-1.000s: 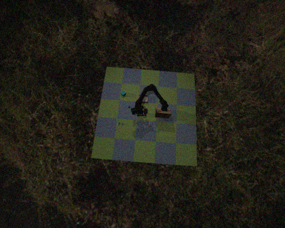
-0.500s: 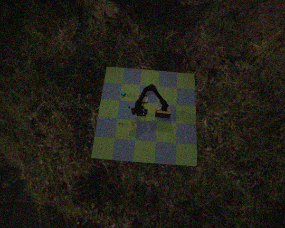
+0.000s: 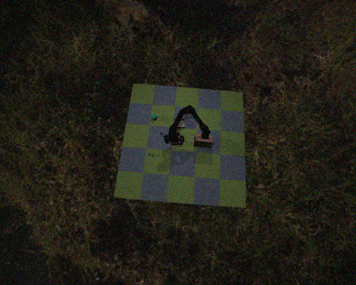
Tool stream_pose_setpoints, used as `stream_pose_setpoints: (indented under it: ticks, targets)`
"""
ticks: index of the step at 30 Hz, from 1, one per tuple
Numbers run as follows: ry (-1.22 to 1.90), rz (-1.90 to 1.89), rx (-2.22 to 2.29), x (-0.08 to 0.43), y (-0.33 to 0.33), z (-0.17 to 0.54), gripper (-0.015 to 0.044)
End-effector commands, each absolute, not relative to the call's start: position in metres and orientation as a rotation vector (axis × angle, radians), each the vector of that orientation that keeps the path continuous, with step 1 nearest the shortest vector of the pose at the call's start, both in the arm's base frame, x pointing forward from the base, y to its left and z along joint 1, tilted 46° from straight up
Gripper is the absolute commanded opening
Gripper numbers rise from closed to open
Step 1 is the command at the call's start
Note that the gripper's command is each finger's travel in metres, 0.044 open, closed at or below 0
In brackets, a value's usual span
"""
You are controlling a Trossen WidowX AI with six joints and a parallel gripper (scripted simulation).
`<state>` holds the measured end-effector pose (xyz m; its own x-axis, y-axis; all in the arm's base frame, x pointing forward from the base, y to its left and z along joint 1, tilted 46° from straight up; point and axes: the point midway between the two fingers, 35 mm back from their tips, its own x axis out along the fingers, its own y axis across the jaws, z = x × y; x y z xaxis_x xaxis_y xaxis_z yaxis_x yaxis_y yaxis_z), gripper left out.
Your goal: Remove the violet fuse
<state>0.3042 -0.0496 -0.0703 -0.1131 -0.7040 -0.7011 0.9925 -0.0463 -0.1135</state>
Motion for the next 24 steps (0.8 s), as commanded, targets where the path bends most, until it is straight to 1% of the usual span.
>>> stream_pose_setpoints:
  ticks: [1,24]
  targets:
    - [0.690,-1.570,0.555,0.3046,-0.0480,-0.0686,0.0000]
    - [0.690,-1.569,0.553,0.3063,-0.0400,-0.0609,0.0000]
